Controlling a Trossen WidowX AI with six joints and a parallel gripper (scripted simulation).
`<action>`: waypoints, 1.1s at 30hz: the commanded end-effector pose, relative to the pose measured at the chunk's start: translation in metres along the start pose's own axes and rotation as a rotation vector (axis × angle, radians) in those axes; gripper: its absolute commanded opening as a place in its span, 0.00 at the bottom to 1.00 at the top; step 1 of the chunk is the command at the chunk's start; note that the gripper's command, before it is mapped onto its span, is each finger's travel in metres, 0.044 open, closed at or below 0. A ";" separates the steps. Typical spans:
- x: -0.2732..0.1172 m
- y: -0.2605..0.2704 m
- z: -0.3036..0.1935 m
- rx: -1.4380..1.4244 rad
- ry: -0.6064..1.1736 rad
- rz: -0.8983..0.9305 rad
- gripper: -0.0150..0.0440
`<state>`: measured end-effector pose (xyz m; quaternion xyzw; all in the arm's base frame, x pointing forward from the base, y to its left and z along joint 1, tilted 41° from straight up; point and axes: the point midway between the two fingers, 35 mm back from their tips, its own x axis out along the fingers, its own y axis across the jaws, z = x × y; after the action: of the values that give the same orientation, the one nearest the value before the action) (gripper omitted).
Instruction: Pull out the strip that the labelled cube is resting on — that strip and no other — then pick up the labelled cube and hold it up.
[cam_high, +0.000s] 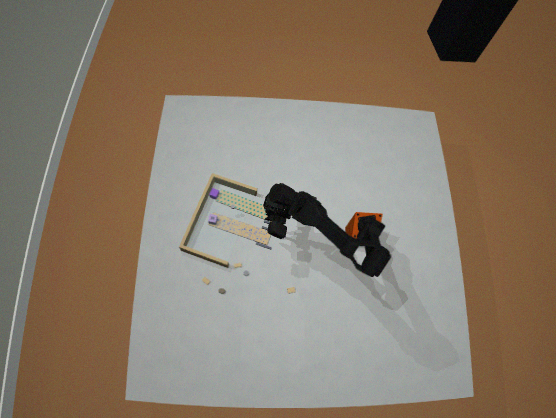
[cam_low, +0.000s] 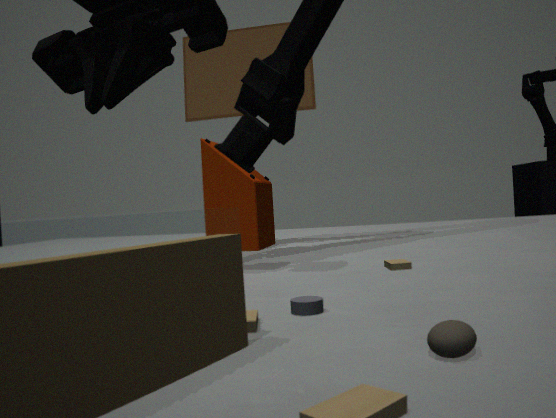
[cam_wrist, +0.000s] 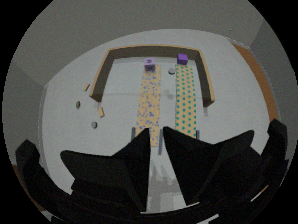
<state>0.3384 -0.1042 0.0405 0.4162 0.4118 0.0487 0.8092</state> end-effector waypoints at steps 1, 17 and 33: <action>0.045 0.009 -0.010 0.077 0.330 -0.071 0.25; 0.070 0.022 -0.020 0.119 0.552 -0.121 0.25; 0.087 0.021 -0.028 0.119 0.552 -0.122 0.25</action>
<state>0.3800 -0.0390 -0.0020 0.4079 0.6407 0.0912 0.6441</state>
